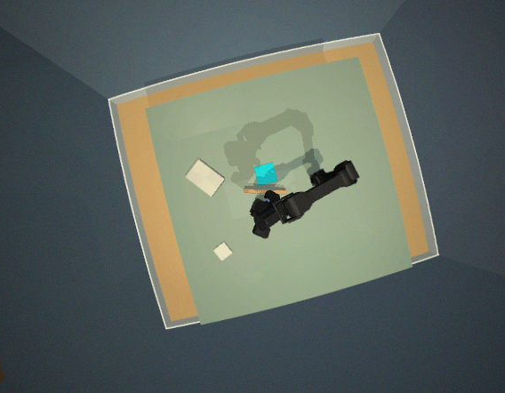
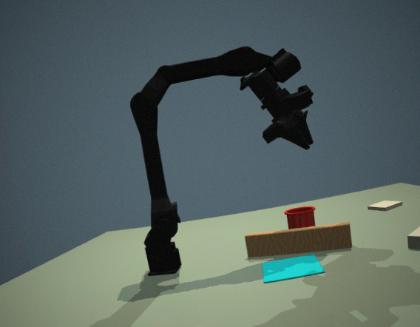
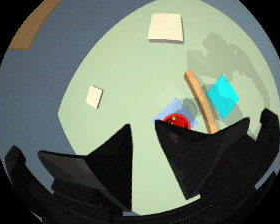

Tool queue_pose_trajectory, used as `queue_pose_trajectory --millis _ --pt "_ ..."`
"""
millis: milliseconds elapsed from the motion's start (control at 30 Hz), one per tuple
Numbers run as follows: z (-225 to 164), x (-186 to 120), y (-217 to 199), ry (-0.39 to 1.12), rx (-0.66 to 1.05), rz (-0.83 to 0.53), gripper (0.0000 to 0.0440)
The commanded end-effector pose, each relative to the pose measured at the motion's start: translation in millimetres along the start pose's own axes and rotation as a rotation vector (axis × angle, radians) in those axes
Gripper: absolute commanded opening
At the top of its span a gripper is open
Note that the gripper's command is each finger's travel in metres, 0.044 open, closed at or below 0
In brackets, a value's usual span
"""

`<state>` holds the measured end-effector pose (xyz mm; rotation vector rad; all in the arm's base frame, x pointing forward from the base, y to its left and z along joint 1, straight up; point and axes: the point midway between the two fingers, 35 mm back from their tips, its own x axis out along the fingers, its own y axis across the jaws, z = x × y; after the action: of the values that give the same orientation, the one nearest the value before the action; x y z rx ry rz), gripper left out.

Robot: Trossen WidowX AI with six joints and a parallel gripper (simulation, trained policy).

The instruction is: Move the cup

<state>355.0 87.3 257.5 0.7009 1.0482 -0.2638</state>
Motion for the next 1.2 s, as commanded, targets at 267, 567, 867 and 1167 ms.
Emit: queue_pose_trajectory --millis 267,567,867,1167 --pt "-14 25 -20 0.108 0.037 -0.172 0.0130" --pt "-26 40 -38 0.185 0.050 -0.299 0.0142" --pt "-38 55 -56 0.246 0.065 -0.420 0.0154" --pt "-49 75 -72 0.274 0.079 -0.504 0.0163"
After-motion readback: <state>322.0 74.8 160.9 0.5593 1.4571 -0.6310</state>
